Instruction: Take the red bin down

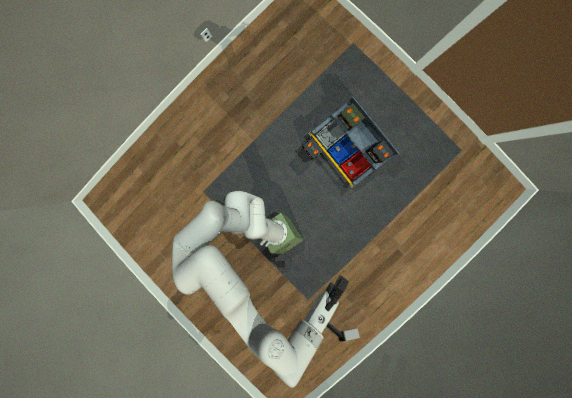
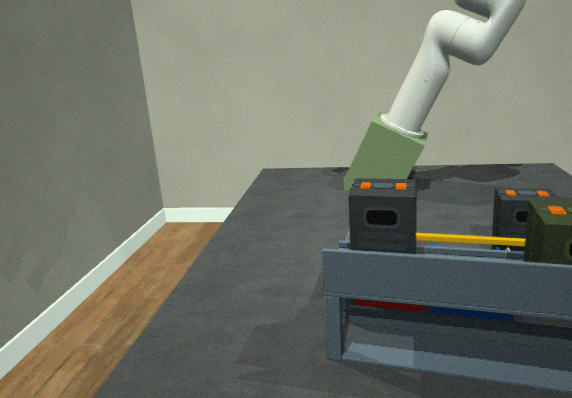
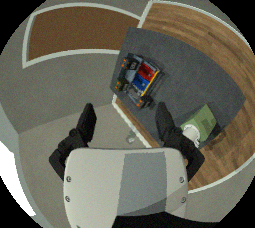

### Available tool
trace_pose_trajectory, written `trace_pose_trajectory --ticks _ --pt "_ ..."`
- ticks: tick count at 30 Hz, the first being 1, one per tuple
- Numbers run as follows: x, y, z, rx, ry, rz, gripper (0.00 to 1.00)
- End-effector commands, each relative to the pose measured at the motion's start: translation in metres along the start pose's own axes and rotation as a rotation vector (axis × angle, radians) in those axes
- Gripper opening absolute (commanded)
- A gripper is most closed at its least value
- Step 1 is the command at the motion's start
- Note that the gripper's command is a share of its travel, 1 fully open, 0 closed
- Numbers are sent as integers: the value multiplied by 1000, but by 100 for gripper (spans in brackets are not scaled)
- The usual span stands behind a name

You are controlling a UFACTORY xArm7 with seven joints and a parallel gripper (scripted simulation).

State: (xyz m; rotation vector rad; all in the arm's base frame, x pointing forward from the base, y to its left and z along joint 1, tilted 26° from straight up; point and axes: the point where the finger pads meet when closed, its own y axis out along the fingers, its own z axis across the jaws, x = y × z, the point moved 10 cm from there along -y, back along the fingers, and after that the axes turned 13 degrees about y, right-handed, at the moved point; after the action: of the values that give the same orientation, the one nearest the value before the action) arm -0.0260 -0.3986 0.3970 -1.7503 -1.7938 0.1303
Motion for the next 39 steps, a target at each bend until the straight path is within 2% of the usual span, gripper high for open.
trace_pose_trajectory --ticks 1,4,16,21,33,39 --pt "-3 -8 -19 -15 -102 25 100" --pt "-7 -19 -46 -37 -252 59 100" --pt "-7 -19 -46 -37 -252 59 100" --pt "-7 -26 -59 -74 -499 116 100" --pt "-7 -26 -59 -74 -499 116 100" --pt "-5 -22 -49 -78 -522 121 100"
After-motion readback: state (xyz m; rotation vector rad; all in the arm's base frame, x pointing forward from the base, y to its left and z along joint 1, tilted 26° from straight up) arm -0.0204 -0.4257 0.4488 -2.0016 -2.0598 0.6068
